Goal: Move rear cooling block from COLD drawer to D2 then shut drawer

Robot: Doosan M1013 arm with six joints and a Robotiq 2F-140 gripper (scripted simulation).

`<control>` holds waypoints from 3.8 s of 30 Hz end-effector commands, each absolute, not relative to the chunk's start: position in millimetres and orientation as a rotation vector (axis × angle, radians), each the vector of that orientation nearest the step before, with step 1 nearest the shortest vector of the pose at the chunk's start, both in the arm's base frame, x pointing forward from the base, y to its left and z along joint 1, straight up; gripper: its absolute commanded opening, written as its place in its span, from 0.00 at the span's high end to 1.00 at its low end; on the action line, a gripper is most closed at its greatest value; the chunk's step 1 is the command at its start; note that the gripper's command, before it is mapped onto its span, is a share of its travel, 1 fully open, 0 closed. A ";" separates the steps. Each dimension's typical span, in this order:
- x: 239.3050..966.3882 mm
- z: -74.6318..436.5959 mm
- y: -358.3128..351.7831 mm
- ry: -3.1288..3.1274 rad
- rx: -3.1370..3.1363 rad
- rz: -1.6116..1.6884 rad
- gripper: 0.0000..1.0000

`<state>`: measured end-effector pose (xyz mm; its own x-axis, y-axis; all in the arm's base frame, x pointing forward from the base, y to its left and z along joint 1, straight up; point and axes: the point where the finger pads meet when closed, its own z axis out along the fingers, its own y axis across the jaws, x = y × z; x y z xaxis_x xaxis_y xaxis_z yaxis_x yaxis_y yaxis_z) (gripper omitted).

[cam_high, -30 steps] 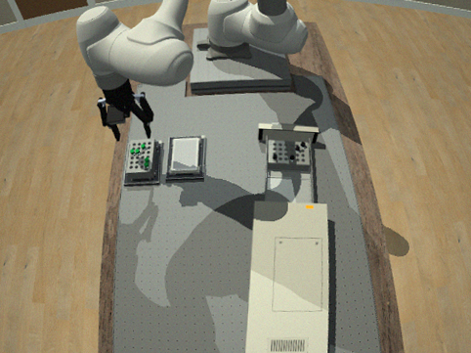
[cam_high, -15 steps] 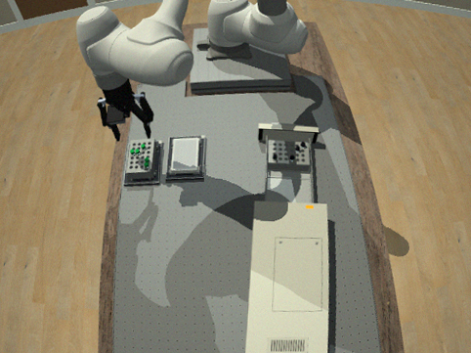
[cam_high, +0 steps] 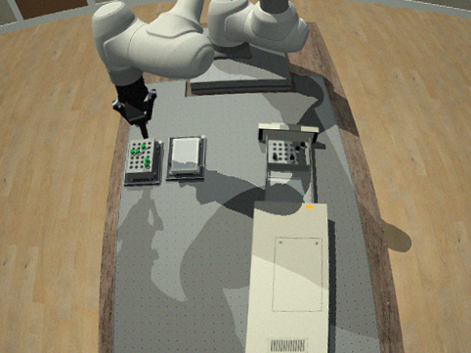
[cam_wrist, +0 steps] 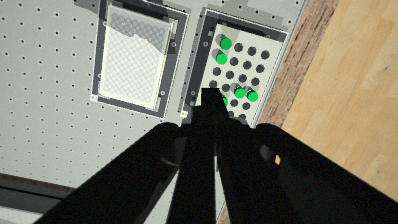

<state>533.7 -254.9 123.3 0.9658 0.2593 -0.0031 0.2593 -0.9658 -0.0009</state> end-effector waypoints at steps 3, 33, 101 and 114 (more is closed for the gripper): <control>525.1 122.6 -231.6 -0.665 -3.070 0.000 0.90; 492.2 119.6 -128.3 -1.702 -2.638 -0.001 0.90; 419.1 112.7 99.9 -2.105 -2.326 0.001 0.90; 406.6 111.5 141.9 -2.104 -2.325 0.001 0.90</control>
<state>413.1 125.8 113.0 0.0918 0.9958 0.0002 0.9958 -0.0918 -0.0037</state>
